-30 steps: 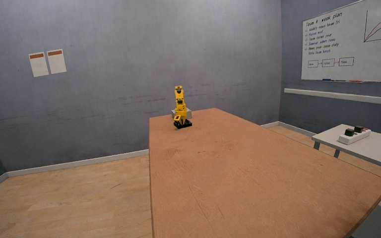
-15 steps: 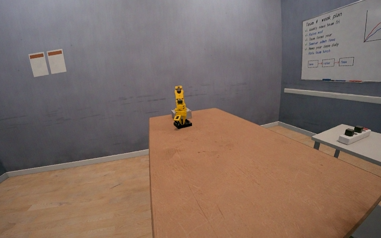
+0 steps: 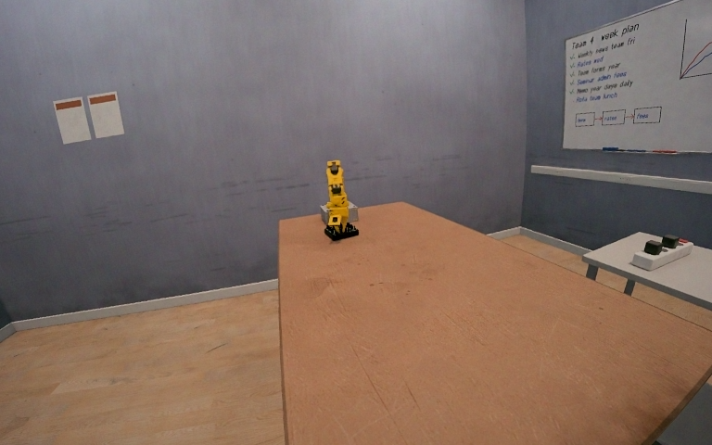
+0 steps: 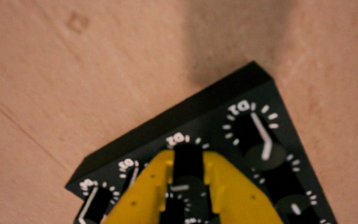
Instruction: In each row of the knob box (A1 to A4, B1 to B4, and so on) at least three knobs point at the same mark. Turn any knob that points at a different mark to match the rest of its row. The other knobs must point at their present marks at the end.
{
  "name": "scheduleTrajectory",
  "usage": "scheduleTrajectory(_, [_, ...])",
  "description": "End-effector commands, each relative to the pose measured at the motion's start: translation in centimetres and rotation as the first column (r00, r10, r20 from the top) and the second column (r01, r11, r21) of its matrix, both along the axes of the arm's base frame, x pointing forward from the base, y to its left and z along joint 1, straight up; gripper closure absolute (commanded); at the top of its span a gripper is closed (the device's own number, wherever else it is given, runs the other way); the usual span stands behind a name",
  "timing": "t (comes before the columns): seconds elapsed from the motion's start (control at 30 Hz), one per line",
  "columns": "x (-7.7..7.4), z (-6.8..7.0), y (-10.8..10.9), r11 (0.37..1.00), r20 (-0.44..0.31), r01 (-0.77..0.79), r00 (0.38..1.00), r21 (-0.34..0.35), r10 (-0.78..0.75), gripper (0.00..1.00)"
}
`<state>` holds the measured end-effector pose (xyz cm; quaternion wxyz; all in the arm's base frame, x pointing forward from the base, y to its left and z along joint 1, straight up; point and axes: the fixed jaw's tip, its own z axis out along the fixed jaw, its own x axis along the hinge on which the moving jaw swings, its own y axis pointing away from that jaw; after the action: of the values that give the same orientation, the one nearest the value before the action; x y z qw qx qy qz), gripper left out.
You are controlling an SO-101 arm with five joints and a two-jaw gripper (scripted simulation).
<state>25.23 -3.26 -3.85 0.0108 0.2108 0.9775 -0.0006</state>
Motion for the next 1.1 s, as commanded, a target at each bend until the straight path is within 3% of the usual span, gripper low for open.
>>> scheduleTrajectory(0.0, [-0.43,-0.32,0.03,0.999,-0.021,-0.035,0.999,0.006,0.035,0.99])
scheduleTrajectory(0.57, [-0.58,-0.32,0.07,0.956,-0.021,-0.292,0.956,0.006,0.292,0.99])
scheduleTrajectory(1.07, [-0.73,-0.32,0.07,0.848,-0.021,-0.53,0.848,0.006,0.53,0.99])
